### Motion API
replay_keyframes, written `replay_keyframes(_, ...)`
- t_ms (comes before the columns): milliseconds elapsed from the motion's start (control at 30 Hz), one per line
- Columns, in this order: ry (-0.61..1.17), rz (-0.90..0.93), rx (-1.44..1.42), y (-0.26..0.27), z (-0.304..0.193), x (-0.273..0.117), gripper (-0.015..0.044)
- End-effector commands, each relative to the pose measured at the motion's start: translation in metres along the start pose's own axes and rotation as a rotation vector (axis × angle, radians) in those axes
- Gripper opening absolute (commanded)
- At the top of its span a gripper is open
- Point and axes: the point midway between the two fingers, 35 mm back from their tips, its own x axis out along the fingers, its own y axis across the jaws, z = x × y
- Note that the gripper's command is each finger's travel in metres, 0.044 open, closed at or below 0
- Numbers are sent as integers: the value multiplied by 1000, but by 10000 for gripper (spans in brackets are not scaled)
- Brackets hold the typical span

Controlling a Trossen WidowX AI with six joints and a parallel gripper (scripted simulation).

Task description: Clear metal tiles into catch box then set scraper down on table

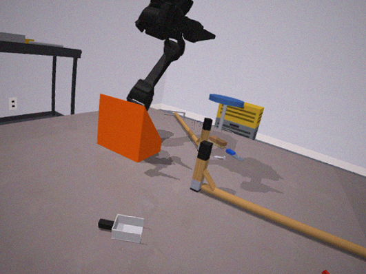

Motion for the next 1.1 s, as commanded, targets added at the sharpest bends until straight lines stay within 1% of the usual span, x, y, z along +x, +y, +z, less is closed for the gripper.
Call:
replay_keyframes(0, 0, 3, 1, 1, 1, 0, 440)
replay_keyframes(467, 3, 4, 4, 1, -1, 1, 440)
replay_keyframes(1067, 138, -11, 75, -10, -54, 45, 440)
